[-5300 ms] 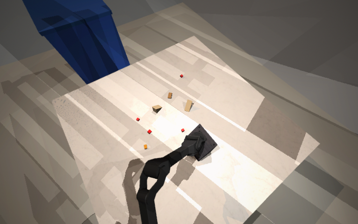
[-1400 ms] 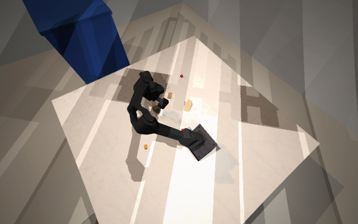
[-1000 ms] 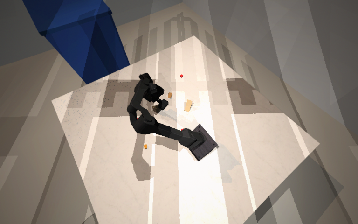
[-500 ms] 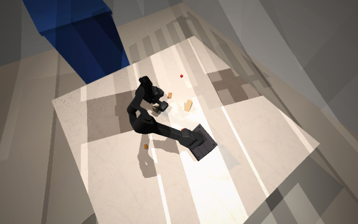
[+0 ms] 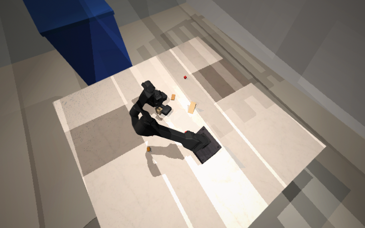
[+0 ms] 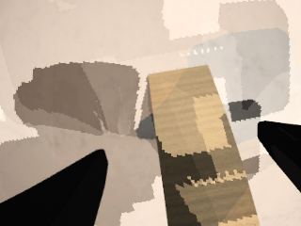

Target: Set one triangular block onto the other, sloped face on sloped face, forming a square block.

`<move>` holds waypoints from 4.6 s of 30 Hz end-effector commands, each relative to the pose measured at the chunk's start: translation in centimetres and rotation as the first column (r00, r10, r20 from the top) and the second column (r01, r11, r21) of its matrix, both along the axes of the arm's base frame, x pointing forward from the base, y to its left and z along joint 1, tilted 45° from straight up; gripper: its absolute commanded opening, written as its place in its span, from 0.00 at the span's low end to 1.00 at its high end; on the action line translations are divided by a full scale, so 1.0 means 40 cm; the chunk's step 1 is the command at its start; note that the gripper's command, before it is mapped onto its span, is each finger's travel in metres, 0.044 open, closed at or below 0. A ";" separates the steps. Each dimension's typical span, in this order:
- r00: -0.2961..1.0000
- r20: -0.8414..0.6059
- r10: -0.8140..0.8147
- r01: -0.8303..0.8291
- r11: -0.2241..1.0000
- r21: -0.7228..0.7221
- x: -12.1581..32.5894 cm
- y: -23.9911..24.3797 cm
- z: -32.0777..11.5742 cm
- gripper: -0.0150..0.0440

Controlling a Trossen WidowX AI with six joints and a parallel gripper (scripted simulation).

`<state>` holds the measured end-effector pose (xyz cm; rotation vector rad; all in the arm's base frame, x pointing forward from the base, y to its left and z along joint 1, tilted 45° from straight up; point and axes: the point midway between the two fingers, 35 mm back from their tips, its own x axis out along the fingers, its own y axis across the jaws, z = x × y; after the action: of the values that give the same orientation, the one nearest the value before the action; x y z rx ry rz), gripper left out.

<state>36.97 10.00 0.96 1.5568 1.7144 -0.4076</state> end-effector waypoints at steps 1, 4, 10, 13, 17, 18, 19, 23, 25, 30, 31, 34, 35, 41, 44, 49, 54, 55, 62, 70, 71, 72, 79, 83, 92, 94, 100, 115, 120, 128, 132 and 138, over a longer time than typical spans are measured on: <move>1.000 -0.015 -0.001 0.001 1.000 0.006 -0.007 0.012 -0.017 1.00; 1.000 -0.015 -0.001 0.001 1.000 0.007 -0.007 0.019 -0.023 1.00; 1.000 -0.015 -0.001 0.001 1.000 0.007 -0.007 0.020 -0.024 0.78; 1.000 -0.015 -0.001 0.001 1.000 0.007 -0.007 0.020 -0.024 0.64; 1.000 -0.015 -0.001 0.001 1.000 0.007 -0.007 0.020 -0.024 0.53; 1.000 -0.015 -0.001 0.001 1.000 0.007 -0.007 0.020 -0.024 0.52; 1.000 -0.015 -0.001 0.001 1.000 0.007 -0.007 0.020 -0.024 0.51; 1.000 -0.015 -0.001 0.001 1.000 0.007 -0.007 0.020 -0.024 0.46; 1.000 -0.015 -0.001 0.001 1.000 0.007 -0.007 0.020 -0.024 0.38; 1.000 -0.014 0.000 0.000 1.000 0.005 -0.007 0.002 -0.007 0.25; 1.000 -0.013 0.000 0.000 1.000 0.004 -0.007 -0.006 0.001 0.25; 1.000 -0.012 0.001 -0.001 1.000 0.002 -0.008 -0.030 0.025 0.25; 1.000 -0.012 0.001 -0.001 1.000 0.002 -0.008 -0.034 0.029 0.25; 1.000 -0.012 0.001 -0.001 1.000 0.001 -0.008 -0.035 0.030 0.25; 1.000 0.000 0.015 -0.015 1.000 0.001 -0.011 -0.035 0.025 0.25; 1.000 0.000 0.015 -0.015 1.000 0.001 -0.011 -0.035 0.025 0.25; 0.997 0.050 0.066 -0.066 0.998 -0.003 -0.011 -0.035 0.025 0.25; 0.994 0.067 0.083 -0.083 0.997 -0.006 -0.011 -0.035 0.025 0.25; 0.946 0.219 0.239 -0.237 0.971 -0.038 -0.011 -0.035 0.025 0.25; 0.844 0.366 0.392 -0.385 0.918 -0.097 -0.010 -0.035 0.025 0.25; 0.830 0.381 0.408 -0.399 0.911 -0.105 -0.010 -0.035 0.025 0.25; 0.821 0.390 0.417 -0.408 0.906 -0.110 -0.010 -0.035 0.025 0.25; 0.715 0.477 0.511 -0.496 0.852 -0.168 -0.010 -0.035 0.025 0.25; 0.647 0.520 0.557 -0.539 0.817 -0.205 -0.010 -0.035 0.025 0.25; 0.422 0.616 0.665 -0.635 0.702 -0.323 -0.010 -0.035 0.025 0.25; 0.369 0.631 0.682 -0.649 0.675 -0.350 -0.010 -0.035 0.025 0.25; 0.248 0.656 0.713 -0.673 0.614 -0.412 -0.010 -0.034 0.025 0.25; -0.162 0.658 0.735 -0.673 0.405 -0.618 -0.010 -0.034 0.025 0.25; -0.265 0.640 0.721 -0.654 0.353 -0.669 -0.010 -0.034 0.025 0.25; -0.450 0.585 0.675 -0.597 0.260 -0.759 -0.010 -0.034 0.025 0.25; -0.557 0.538 0.632 -0.549 0.206 -0.810 -0.011 -0.034 0.025 0.25; -0.689 0.461 0.560 -0.470 0.140 -0.872 -0.011 -0.034 0.025 0.25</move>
<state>36.55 8.60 1.93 -0.1954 0.9554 1.2057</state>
